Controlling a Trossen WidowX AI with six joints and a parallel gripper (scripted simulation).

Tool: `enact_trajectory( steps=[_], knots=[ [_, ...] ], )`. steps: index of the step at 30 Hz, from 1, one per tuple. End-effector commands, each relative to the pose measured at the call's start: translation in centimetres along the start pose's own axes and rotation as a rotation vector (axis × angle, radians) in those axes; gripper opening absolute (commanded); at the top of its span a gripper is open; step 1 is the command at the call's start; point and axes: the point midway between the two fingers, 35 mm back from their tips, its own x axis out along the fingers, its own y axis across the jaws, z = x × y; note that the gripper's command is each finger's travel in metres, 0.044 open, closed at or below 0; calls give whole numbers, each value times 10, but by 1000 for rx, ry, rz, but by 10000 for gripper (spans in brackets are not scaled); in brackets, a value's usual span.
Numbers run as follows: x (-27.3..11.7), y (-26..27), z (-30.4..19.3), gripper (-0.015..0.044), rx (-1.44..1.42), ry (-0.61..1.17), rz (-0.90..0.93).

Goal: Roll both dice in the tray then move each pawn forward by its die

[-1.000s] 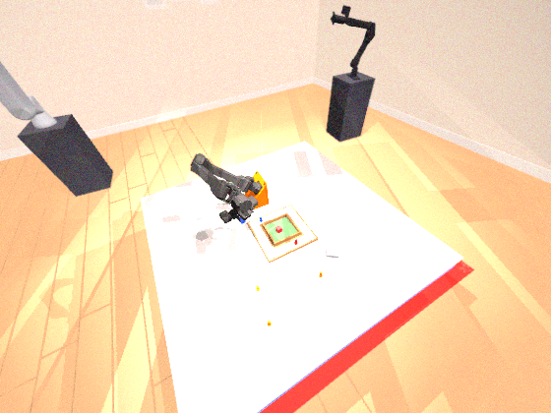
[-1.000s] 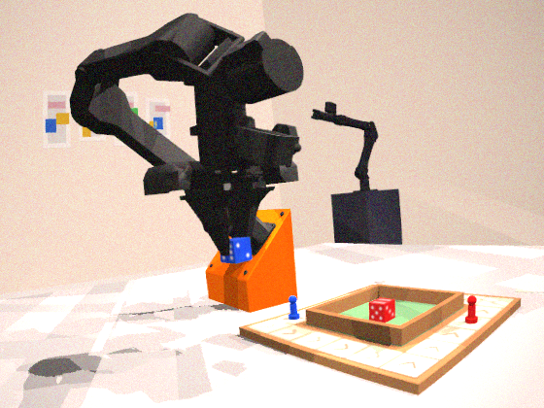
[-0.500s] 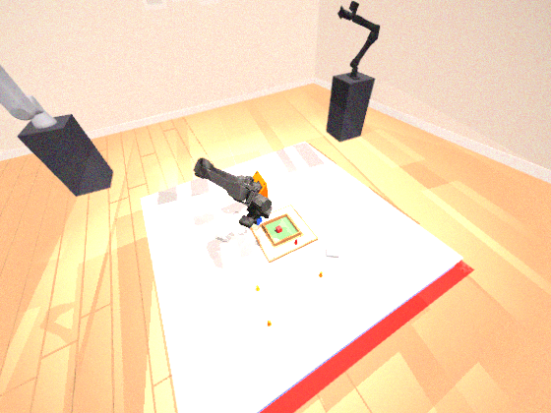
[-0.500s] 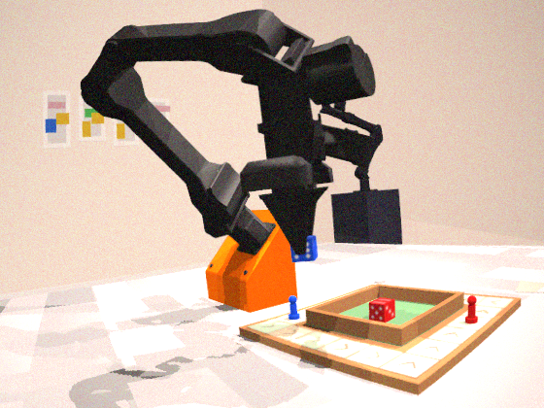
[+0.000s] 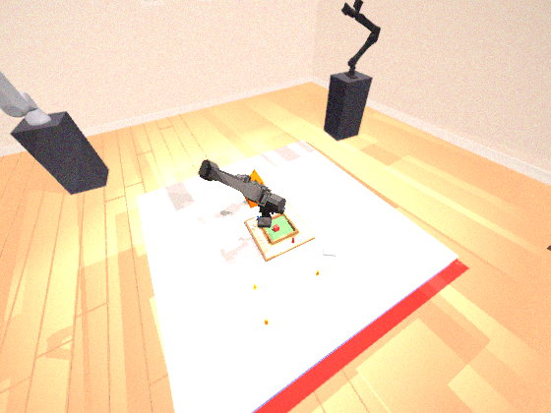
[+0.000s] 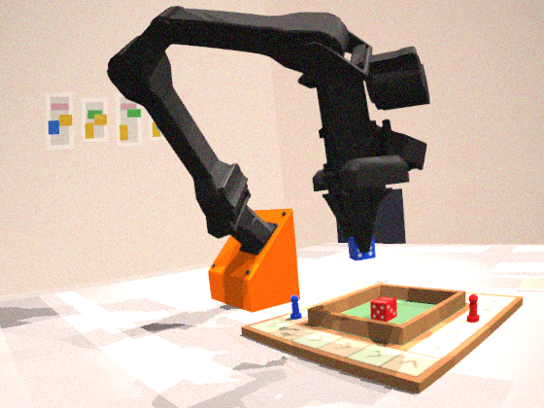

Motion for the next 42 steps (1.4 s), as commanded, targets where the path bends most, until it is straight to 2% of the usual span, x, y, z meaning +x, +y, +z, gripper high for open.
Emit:
enact_trajectory(
  steps=[1,19,24,33,42],
  knots=[
    [1,2,17,0,-95,-4,-2],
    [24,27,93,0,-569,22,-1],
    [26,29,95,0,-586,6,15],
    [37,36,91,0,-581,-248,183],
    [40,38,92,0,-567,-543,262]
  ],
)
